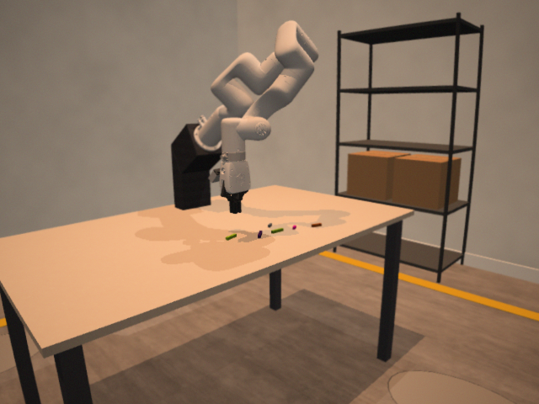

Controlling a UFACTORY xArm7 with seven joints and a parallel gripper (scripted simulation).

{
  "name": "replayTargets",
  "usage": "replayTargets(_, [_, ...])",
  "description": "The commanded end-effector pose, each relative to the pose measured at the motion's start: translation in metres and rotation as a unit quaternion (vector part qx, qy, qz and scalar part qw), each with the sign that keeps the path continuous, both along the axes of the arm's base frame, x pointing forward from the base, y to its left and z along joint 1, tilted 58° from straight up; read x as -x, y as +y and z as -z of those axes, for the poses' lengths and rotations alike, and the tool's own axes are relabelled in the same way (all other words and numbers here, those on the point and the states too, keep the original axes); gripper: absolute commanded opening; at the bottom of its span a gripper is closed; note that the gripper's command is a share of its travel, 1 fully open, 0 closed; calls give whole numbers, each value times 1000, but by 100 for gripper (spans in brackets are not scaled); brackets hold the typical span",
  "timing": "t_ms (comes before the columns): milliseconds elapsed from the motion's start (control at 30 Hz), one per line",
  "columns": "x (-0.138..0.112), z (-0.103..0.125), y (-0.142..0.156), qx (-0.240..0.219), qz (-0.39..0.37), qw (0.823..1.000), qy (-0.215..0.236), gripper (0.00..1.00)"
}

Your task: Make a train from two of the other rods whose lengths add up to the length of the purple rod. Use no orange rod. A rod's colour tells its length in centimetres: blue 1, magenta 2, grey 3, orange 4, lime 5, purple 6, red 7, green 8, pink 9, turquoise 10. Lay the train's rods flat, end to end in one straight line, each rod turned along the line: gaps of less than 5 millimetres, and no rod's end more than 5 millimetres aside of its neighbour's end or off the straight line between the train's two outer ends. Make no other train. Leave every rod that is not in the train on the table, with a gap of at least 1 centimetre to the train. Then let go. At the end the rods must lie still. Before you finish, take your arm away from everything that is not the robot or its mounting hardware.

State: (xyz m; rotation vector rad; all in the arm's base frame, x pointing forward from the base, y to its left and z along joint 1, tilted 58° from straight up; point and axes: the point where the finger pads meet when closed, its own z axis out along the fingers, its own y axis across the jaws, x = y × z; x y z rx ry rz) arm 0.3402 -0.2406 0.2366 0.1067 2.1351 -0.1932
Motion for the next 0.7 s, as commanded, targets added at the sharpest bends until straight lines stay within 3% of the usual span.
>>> replayTargets(0, [0,-1,-1,-4,3,1000,0,4])
replayTargets(667, [-13,8,-4,-4,3,1000,1,4])
